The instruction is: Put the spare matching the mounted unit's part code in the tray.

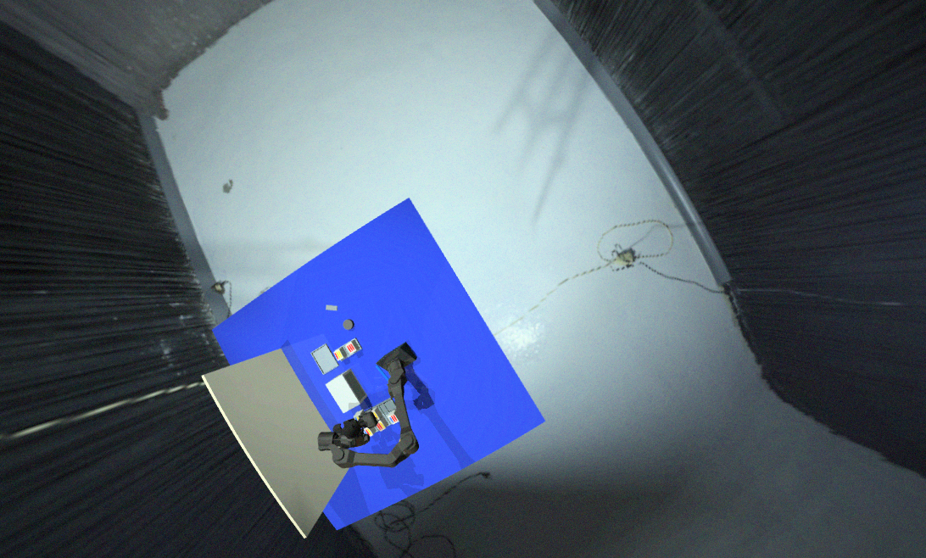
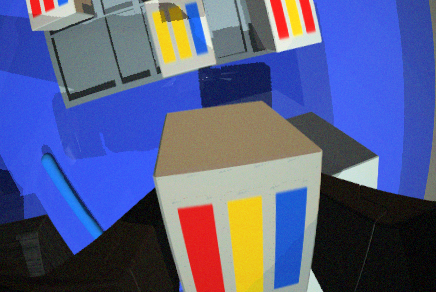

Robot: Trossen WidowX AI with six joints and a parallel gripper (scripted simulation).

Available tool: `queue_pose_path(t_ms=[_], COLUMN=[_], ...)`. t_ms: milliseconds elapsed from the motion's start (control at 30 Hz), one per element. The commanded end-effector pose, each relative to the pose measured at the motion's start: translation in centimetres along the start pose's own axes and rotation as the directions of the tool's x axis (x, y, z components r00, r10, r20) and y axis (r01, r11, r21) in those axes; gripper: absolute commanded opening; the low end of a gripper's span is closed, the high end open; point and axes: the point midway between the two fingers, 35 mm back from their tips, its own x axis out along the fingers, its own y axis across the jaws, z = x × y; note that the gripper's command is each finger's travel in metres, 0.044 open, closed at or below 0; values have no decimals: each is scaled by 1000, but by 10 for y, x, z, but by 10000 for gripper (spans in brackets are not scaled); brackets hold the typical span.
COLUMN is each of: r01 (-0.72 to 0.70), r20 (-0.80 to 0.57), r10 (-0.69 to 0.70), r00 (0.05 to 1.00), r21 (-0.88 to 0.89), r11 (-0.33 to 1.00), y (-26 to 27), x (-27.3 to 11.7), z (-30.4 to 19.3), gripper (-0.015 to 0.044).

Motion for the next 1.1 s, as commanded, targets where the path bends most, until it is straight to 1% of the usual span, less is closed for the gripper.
queue_pose_path(t_ms=[0, 533, 1067], r01=[-1, -1, -5], r20=[-10, -16, -11], r10=[1, 1, 5], r00=[1000, 1000, 1000], r21=[7, 2, -16], r11=[1000, 1000, 1000], y=[-13, -66, -105], x=[-2, -9, -5], z=[-13, -70, -141], gripper=[0, 0, 0])
